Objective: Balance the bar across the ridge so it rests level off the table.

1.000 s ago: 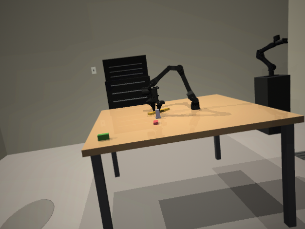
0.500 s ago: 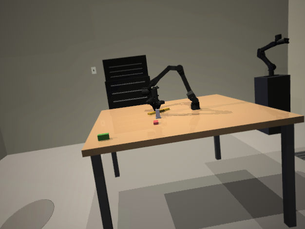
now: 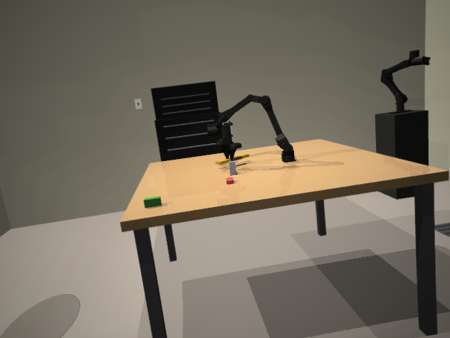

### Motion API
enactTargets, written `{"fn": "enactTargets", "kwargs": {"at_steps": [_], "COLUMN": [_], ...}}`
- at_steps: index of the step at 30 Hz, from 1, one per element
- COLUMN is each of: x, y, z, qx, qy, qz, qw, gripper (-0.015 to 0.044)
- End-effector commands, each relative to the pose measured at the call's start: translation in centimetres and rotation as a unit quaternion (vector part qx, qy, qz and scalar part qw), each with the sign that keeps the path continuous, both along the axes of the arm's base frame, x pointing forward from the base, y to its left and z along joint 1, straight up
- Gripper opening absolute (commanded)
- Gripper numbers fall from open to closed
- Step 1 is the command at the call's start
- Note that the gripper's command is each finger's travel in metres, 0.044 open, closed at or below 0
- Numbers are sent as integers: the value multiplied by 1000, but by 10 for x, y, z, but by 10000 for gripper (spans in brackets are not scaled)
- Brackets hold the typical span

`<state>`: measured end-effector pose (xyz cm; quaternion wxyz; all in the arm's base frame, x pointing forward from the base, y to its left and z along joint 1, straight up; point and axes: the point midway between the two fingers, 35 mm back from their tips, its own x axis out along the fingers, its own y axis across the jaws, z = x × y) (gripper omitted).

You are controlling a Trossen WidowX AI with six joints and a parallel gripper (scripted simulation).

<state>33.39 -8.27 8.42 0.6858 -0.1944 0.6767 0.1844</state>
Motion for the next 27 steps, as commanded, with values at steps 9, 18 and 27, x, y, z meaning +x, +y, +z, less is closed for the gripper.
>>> {"fn": "enactTargets", "kwargs": {"at_steps": [9,18,27], "x": [2,-1,-5], "y": [0,1,2], "z": [36,59,82], "qx": [-1,0,1], "qy": [-9,-9,-9], "qz": [2,2,3], "qw": [1000,1000,1000], "gripper": [0,0,0]}}
